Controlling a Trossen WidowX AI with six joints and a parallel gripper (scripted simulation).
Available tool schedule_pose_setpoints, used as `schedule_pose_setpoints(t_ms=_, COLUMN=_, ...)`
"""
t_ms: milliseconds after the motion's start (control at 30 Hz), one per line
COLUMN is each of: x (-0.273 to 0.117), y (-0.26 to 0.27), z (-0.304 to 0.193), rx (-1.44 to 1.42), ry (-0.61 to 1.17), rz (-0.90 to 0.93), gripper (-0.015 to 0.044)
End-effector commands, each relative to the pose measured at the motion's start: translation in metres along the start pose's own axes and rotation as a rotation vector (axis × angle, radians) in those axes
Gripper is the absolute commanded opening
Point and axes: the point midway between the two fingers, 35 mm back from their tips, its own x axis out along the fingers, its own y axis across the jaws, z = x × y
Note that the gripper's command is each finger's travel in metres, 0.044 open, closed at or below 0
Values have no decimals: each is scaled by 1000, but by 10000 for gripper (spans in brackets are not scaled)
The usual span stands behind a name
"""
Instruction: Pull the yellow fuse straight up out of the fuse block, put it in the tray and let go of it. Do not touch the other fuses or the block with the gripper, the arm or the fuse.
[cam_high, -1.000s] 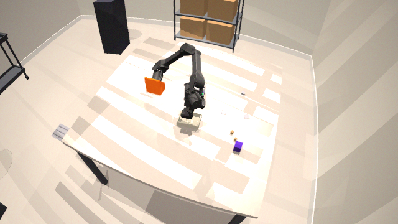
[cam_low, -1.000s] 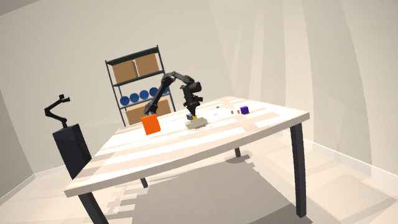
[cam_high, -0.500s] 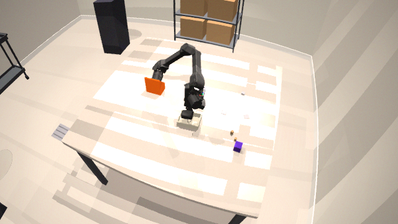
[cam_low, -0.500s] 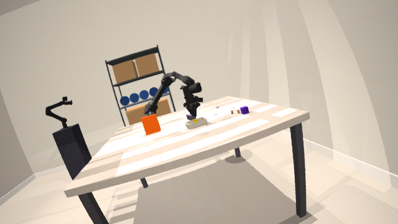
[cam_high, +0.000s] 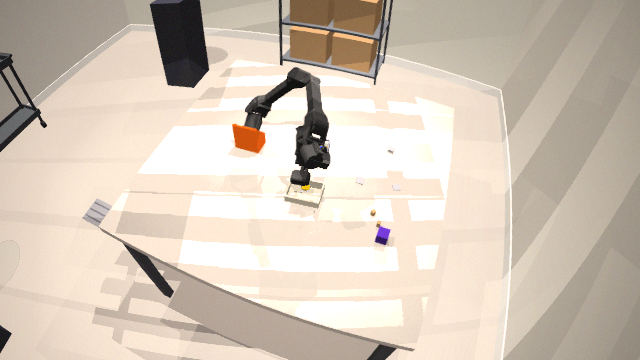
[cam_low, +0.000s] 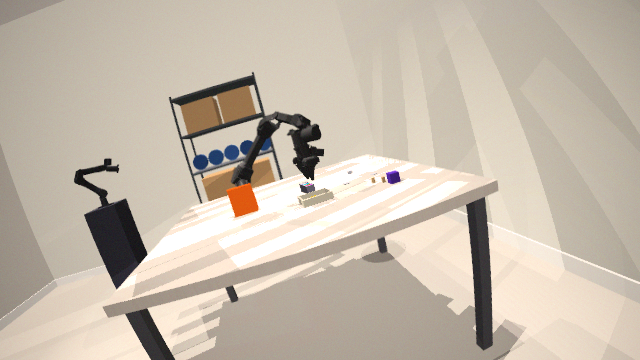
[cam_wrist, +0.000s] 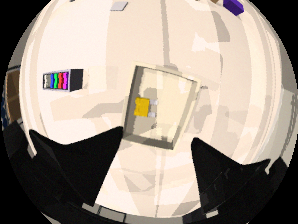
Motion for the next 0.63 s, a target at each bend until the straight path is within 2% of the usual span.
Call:
schedule_pose_setpoints(t_ms=0, x=-1, y=1, z=0, rx=-6, ry=7, rz=-1, gripper=330)
schedule_pose_setpoints(t_ms=600, x=0, y=0, z=0, rx=-1, ry=1, rz=0, gripper=330)
